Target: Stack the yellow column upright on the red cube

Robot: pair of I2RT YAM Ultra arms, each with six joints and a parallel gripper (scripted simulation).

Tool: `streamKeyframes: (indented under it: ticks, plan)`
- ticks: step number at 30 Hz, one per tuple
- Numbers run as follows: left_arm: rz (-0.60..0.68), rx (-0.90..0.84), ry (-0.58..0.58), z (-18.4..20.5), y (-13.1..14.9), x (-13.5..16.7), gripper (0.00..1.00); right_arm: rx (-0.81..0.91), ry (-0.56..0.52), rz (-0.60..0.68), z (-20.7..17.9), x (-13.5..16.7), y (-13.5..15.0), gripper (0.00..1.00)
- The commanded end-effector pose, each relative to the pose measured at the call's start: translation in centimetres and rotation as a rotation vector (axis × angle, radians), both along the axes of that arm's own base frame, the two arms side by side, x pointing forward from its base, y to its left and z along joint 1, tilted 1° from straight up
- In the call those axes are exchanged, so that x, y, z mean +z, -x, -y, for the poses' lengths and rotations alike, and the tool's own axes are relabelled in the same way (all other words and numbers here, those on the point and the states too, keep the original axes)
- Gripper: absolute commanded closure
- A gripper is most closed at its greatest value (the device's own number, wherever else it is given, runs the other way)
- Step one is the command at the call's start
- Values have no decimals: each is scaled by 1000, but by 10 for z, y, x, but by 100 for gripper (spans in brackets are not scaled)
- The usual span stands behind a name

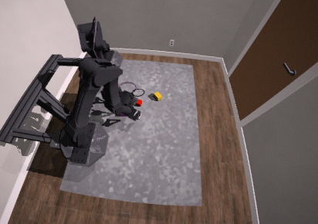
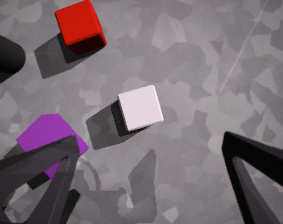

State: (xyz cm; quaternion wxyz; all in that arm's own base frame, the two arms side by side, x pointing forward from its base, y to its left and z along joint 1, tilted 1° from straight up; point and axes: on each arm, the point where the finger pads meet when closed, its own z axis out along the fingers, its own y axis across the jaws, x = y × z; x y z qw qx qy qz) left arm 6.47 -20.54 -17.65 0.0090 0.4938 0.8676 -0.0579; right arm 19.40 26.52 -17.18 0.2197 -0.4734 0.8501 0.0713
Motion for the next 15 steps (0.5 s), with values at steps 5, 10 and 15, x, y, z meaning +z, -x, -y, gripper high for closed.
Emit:
streamKeyframes:
  ticks: [5,10,15]
  plan:
    - [253,-153,180,32,-30,-3,0,-6,-22,12,-4,3,-2,0]
    - [242,-139,293,44,-30,1,0,-6,-22,12,-4,3,-2,0]
    - [260,-64,348,58,-56,9,0,-6,-22,12,-4,3,-2,0]
